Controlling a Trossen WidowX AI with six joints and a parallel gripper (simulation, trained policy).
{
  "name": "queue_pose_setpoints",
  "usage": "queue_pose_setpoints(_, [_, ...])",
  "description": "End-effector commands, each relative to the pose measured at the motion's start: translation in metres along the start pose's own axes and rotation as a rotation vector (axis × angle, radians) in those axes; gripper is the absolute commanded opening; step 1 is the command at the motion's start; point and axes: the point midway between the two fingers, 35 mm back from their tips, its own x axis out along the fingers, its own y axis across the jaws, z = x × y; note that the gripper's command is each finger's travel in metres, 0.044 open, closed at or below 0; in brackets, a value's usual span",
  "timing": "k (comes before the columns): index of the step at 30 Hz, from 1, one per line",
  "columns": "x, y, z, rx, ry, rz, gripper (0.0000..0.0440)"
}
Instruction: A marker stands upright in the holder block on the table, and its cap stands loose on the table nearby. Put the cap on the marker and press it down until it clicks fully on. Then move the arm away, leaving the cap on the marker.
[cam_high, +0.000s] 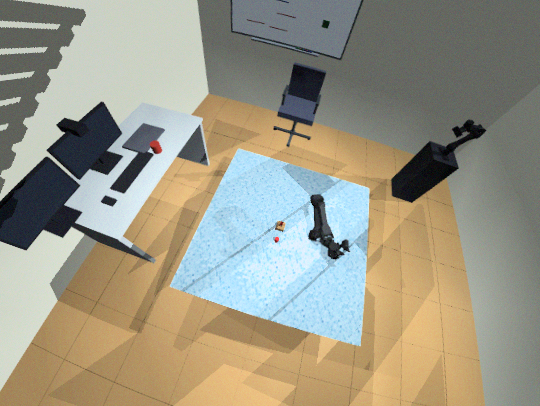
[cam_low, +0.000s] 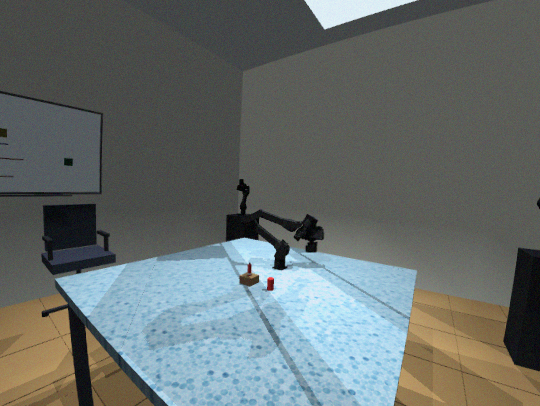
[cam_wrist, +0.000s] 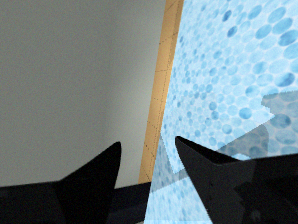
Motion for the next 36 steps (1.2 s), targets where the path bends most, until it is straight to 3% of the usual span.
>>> queue_pose_setpoints(1, [-0.003, -0.002, 0.006, 0.011, -0.019, -0.028, 0.0273])
queue_pose_setpoints(20, [-0.027, -0.010, 0.031, 0.065, -0.119, -0.161, 0.0312])
queue_pose_setpoints(36, [-0.050, -0.018, 0.050, 0.106, -0.193, -0.275, 0.0318])
